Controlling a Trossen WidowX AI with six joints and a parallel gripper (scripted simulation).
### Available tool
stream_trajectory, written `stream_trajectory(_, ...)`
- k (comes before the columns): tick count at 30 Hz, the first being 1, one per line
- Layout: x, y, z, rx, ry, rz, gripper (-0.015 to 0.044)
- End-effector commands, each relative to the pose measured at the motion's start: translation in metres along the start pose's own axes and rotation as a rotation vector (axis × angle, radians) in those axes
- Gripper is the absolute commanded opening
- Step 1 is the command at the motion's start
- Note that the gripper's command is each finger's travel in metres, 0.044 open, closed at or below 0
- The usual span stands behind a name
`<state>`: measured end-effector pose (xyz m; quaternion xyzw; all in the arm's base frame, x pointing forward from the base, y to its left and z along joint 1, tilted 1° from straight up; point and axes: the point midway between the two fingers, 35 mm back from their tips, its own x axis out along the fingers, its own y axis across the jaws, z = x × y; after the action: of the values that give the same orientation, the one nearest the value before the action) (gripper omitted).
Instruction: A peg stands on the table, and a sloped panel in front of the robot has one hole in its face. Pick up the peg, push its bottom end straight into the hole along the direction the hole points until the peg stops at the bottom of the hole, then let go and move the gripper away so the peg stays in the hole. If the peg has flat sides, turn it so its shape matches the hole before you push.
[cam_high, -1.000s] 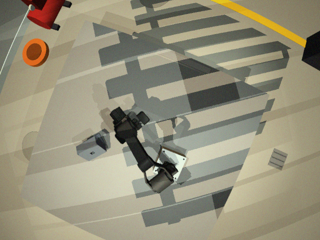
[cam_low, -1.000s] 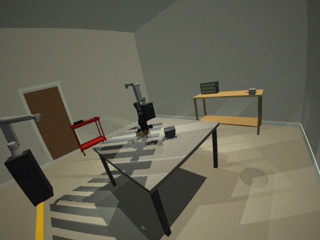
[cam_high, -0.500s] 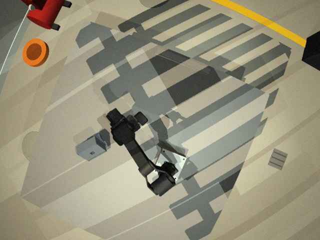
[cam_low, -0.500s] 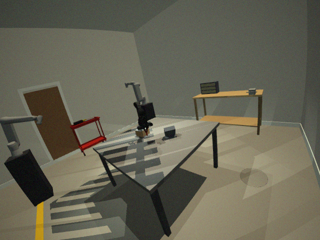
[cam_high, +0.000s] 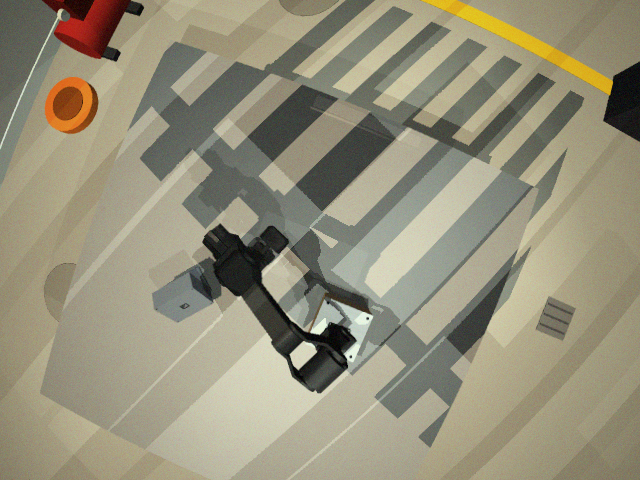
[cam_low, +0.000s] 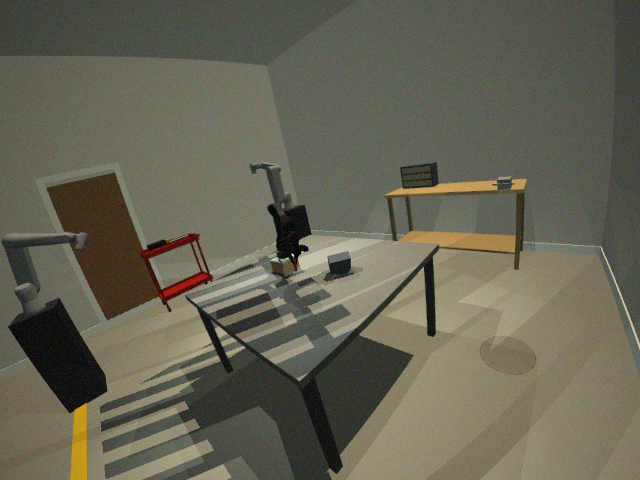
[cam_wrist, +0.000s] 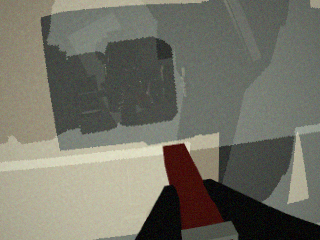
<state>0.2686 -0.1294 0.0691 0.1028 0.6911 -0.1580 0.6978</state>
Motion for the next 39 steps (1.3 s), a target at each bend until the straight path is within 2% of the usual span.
stream_trajectory(1,-0.001,0.003,0.002,-0.024,-0.007,-0.016,0.0)
stream_trajectory(39,-0.002,0.042,0.013,-0.218,-0.043,-0.143,0.0)
